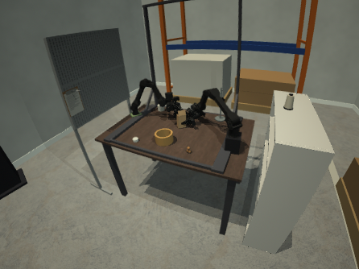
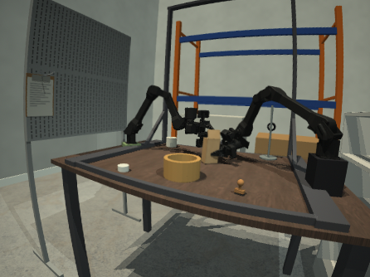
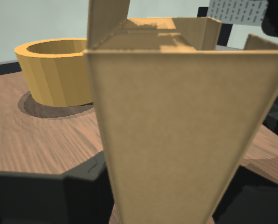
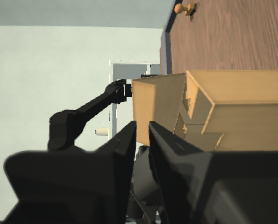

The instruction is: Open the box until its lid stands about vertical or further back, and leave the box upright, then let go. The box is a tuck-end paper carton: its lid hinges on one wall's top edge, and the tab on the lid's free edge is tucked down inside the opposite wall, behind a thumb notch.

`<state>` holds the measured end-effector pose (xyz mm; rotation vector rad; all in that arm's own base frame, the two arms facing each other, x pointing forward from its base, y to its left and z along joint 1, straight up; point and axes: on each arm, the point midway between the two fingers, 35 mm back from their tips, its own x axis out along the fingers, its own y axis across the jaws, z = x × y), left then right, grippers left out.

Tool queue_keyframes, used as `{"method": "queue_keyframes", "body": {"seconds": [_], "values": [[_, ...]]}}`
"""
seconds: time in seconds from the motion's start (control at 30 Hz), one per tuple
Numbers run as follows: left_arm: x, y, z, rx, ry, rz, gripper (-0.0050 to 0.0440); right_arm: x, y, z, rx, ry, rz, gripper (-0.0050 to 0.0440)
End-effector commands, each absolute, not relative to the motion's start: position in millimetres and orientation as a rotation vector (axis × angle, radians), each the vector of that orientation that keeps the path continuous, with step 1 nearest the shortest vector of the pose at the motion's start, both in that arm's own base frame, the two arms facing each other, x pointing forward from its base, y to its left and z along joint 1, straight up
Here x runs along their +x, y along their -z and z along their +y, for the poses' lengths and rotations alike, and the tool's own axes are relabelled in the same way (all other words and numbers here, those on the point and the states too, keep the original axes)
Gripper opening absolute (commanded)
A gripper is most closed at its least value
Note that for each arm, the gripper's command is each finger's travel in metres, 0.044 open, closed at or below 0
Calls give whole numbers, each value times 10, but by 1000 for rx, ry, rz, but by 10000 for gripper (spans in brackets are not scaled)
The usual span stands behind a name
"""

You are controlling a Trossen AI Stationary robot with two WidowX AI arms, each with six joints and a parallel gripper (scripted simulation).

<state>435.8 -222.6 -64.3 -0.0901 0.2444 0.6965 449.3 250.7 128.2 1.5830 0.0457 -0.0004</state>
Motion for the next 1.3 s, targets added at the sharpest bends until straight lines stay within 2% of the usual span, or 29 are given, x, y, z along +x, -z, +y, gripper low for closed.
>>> {"method": "queue_keyframes", "body": {"seconds": [0.0, 1.27], "values": [[4407, 511, -2282, -123, -688, 235, 225, 4536, -1372, 2488, 1590, -6, 35, 50], [4407, 511, -2282, -123, -688, 235, 225, 4630, -1388, 2464, 1590, -6, 35, 50]]}}
